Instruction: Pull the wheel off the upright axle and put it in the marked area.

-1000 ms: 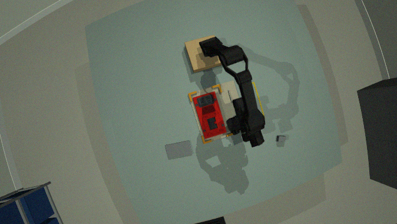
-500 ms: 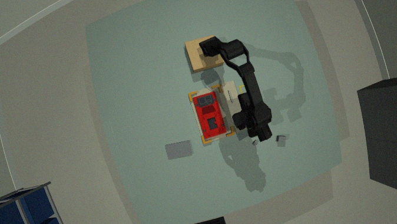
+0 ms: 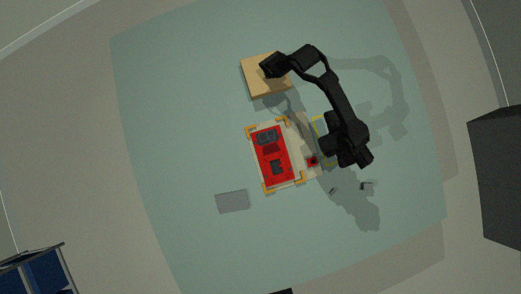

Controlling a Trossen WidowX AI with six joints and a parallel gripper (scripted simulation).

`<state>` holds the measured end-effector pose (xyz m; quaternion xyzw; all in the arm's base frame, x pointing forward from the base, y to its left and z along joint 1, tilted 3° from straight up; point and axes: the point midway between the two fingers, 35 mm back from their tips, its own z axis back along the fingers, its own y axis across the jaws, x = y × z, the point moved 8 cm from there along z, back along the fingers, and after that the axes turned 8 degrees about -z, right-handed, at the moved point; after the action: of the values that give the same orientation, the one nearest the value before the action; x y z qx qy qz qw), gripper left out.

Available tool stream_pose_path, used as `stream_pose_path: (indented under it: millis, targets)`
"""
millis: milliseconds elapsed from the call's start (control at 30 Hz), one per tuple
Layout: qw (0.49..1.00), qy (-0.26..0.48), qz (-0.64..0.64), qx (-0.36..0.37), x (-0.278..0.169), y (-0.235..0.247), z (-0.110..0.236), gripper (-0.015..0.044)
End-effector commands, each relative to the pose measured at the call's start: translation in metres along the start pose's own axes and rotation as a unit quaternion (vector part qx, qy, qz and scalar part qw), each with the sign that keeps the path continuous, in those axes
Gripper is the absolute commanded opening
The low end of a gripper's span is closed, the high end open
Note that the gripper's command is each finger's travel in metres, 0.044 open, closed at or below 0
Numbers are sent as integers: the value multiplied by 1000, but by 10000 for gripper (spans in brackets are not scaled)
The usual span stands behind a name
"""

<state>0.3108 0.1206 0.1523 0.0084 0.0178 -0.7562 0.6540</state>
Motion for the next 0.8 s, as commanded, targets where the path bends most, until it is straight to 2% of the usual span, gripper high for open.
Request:
stream_pose_path:
  millis: [0,300,667,767]
  targets:
    - [1000,2,-6,1,-2,-3,-2,0]
    - [1000,2,-6,1,-2,-2,-26,0]
    - [1000,2,-6,0,-2,-3,-100,0]
    - [1000,2,-6,0,-2,-3,-105,0]
